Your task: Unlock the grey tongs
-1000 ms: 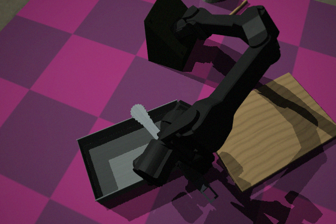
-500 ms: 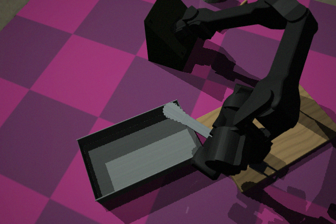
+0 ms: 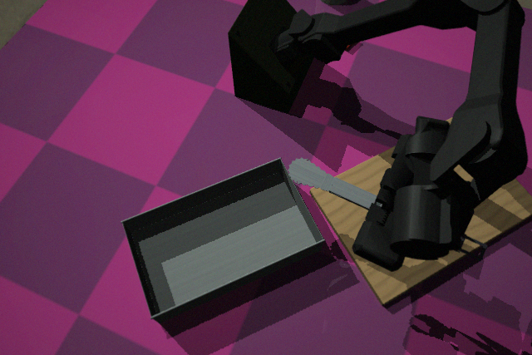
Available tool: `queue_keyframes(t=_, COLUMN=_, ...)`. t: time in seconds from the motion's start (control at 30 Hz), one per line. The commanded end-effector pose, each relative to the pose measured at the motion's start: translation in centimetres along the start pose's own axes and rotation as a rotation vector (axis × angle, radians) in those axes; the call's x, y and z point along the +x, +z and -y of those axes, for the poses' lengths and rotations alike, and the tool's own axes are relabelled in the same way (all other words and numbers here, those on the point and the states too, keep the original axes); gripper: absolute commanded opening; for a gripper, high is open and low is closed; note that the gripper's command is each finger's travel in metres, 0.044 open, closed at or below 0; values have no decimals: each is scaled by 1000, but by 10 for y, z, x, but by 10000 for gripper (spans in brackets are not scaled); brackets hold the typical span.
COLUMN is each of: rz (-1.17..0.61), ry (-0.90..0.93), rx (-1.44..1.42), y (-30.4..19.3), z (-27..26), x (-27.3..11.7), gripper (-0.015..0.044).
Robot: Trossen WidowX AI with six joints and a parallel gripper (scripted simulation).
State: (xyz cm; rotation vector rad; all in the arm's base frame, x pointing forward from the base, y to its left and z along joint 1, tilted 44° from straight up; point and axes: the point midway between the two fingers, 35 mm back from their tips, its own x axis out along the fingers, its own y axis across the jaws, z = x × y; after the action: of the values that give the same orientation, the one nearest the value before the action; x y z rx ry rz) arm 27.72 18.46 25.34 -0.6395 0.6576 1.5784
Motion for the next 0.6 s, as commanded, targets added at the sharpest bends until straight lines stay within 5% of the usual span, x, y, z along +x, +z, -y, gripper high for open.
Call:
queue_keyframes(t=0.0, rz=-8, ry=-17, rx=-64, y=18, z=-21, x=-3, gripper=-150)
queue_keyframes(t=0.57, rz=3, ry=-20, rx=-355, y=71, z=-125, x=-5, gripper=-150)
